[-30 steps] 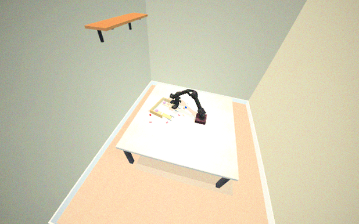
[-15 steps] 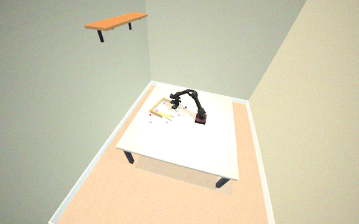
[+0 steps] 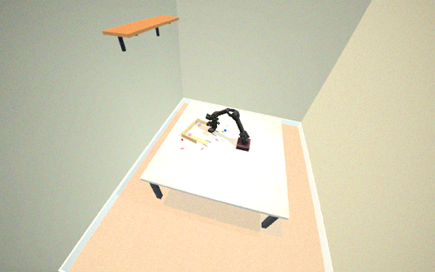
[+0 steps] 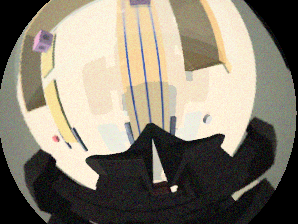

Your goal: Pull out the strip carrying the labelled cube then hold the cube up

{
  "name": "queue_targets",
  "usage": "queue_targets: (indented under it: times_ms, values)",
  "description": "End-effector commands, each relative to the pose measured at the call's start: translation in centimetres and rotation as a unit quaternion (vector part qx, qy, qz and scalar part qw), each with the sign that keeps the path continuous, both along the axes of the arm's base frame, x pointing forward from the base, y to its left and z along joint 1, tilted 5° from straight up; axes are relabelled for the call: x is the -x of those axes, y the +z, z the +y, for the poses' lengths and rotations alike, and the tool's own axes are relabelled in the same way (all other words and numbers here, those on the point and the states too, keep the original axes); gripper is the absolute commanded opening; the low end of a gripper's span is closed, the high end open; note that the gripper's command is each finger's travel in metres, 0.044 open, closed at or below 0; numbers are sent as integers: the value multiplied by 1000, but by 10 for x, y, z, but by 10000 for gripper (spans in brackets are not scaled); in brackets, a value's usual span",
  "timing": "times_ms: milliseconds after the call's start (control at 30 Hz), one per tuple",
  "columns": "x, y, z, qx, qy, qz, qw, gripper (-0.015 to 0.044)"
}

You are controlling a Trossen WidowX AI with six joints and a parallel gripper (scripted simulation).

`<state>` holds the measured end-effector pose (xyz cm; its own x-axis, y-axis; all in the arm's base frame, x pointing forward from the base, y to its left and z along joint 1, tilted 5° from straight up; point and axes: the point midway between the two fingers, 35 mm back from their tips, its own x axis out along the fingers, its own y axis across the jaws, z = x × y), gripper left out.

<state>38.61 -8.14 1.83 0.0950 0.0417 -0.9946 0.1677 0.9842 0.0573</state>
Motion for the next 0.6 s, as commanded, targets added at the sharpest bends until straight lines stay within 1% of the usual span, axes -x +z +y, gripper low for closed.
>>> queue_targets:
  times_ms: [0, 567]
  values:
    - [-1, -1, -1, 2, 1, -1, 1000, 0]
    - [-1, -3, -1, 2, 1, -1, 1000, 0]
